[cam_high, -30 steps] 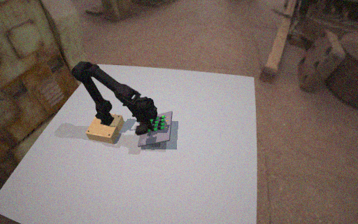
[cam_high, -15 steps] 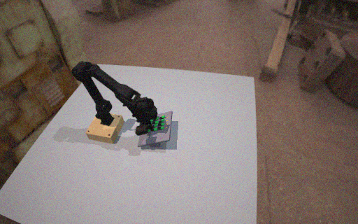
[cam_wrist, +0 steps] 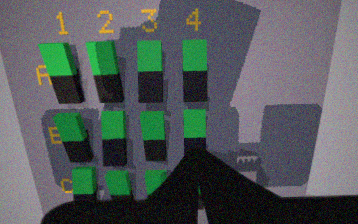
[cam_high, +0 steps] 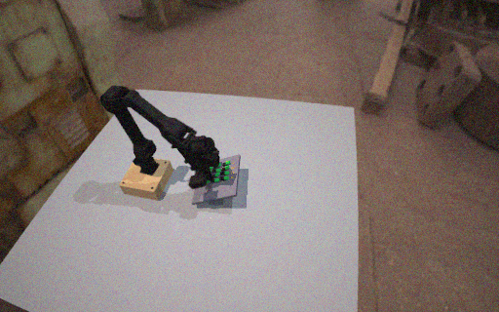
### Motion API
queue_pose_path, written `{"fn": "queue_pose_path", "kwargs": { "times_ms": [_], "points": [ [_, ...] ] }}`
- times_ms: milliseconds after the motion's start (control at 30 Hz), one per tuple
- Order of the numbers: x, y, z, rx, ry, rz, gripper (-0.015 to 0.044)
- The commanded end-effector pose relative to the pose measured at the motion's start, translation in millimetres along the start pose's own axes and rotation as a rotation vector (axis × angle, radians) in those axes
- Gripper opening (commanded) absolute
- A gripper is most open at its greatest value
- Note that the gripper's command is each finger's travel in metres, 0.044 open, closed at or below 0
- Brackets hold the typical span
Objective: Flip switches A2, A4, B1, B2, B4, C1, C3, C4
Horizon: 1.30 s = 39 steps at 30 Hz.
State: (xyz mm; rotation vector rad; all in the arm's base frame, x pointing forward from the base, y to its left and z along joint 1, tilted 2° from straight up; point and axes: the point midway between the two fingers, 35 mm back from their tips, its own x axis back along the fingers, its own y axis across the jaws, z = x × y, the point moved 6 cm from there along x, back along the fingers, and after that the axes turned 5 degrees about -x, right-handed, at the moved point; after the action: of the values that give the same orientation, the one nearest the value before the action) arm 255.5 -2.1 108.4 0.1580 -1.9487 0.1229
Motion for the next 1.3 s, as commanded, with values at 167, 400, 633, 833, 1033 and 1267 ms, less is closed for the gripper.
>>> {"fn": "queue_pose_path", "kwargs": {
  "times_ms": [167, 400, 633, 833, 1033, 1267],
  "points": [
    [-1.4, 0.3, -0.2, -0.001, -0.002, -0.002, 0.0000],
    [-2.3, 0.3, -0.1, -0.001, -0.002, -0.002, 0.0000],
    [-3.2, 0.3, -0.1, -0.001, -0.003, -0.002, 0.0000],
    [-4.0, 0.3, -0.1, -0.001, -0.003, -0.002, 0.0000],
    [-1.7, 0.0, -0.4, 0.001, 0.001, 0.000, 0.0000],
    [60.1, 0.5, -4.3, 0.000, 0.025, 0.000, 0.0000]
  ]
}}
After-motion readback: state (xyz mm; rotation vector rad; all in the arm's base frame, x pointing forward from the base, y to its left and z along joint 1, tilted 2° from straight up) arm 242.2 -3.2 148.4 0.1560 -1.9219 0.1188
